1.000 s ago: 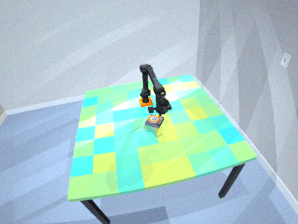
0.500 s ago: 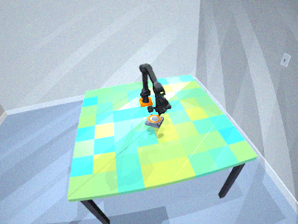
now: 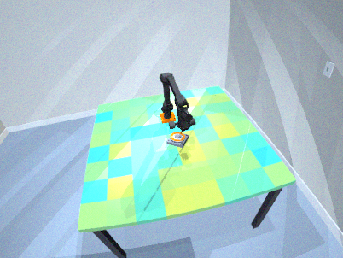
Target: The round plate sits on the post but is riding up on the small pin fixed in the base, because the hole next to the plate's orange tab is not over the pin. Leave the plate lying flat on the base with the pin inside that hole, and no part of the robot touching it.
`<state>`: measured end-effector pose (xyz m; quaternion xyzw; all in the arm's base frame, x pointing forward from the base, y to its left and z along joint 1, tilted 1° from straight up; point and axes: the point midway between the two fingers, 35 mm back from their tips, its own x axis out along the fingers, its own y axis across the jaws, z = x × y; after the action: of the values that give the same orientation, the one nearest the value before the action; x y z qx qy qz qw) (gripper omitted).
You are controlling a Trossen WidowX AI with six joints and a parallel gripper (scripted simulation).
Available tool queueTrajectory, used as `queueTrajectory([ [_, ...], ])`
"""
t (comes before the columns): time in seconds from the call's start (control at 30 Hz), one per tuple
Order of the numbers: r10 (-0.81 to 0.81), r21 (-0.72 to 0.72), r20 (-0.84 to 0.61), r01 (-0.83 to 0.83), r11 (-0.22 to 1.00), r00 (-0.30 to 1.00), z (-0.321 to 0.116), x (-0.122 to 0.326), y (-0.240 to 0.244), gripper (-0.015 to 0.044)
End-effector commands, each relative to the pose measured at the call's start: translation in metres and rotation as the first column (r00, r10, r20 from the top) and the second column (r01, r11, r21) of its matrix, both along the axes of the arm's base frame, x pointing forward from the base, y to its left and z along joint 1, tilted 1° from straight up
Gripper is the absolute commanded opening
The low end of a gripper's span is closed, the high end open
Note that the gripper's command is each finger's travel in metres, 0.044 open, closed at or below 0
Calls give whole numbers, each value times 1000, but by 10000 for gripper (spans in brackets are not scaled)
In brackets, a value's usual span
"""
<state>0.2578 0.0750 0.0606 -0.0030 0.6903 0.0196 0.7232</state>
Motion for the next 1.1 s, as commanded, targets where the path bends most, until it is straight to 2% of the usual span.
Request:
queueTrajectory([
  [0.0, 3, -9, -15, -3, 1000, 1000, -3, -7, -5, 0],
  [1.07, 3, -12, -16, -3, 1000, 1000, -1, -22, -35, 0],
])
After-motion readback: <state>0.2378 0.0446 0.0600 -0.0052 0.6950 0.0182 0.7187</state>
